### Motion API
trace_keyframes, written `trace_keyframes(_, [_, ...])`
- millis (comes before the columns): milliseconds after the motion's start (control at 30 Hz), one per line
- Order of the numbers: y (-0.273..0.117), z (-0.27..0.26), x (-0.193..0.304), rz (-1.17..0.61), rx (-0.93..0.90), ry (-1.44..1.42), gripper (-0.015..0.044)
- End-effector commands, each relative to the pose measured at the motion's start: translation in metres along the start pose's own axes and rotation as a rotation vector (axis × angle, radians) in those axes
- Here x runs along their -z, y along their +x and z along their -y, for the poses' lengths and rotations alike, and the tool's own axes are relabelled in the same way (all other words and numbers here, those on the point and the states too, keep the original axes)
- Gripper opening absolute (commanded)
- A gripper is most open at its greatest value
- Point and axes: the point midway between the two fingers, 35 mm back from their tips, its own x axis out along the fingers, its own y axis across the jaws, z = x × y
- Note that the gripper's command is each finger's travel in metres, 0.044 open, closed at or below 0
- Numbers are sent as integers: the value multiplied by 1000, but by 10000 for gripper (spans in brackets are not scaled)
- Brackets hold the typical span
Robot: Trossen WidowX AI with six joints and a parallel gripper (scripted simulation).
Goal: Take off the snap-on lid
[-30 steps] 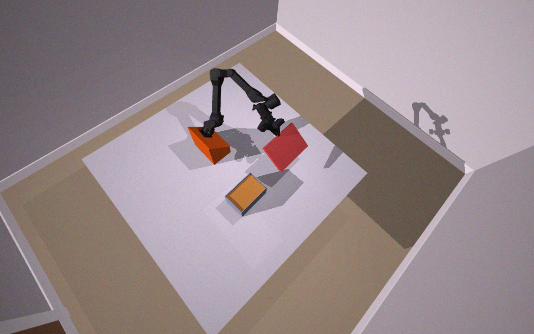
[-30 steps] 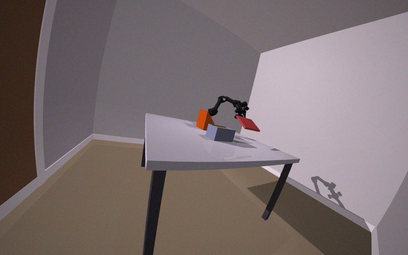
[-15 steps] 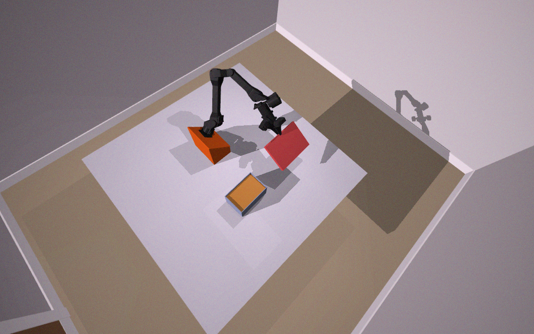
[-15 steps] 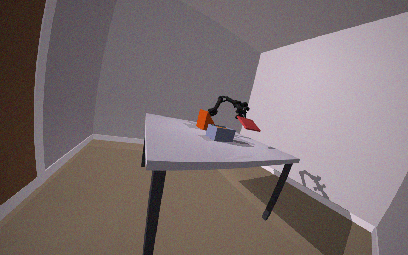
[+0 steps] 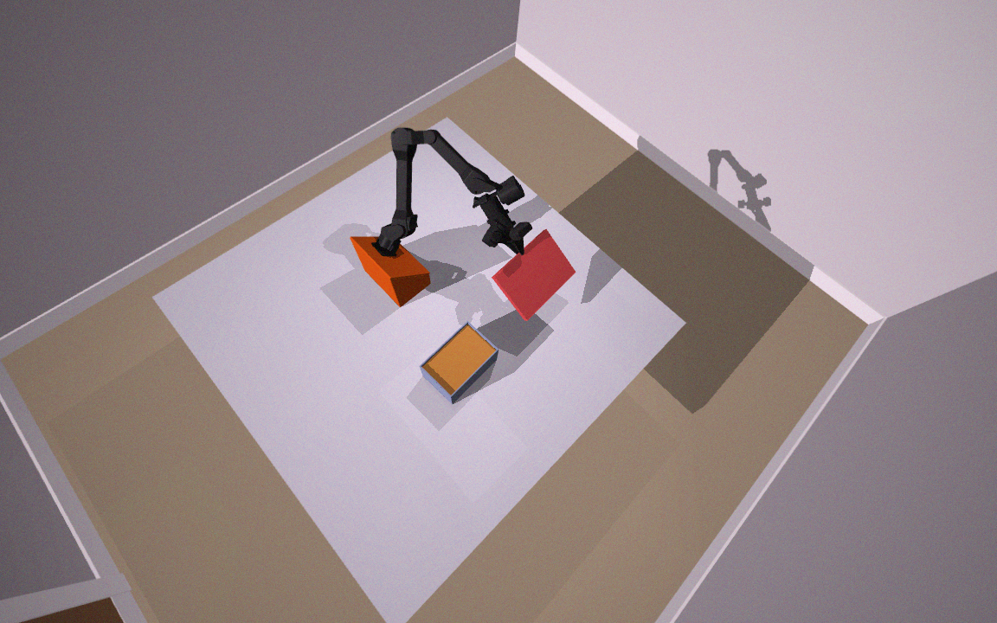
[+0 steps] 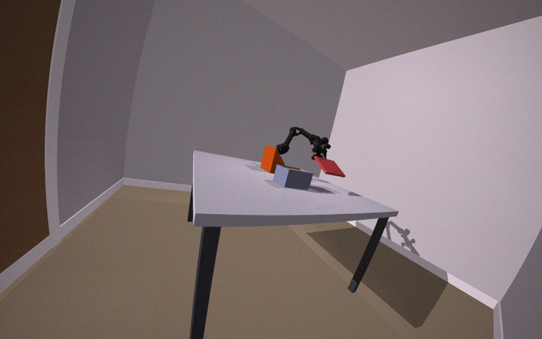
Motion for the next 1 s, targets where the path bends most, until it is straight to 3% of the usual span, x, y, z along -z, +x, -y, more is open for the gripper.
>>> trace_keyframes(0, [2, 1, -2, 5, -10, 5, 0])
trace_keyframes(967, [17, 19, -2, 4, -10, 6, 0])
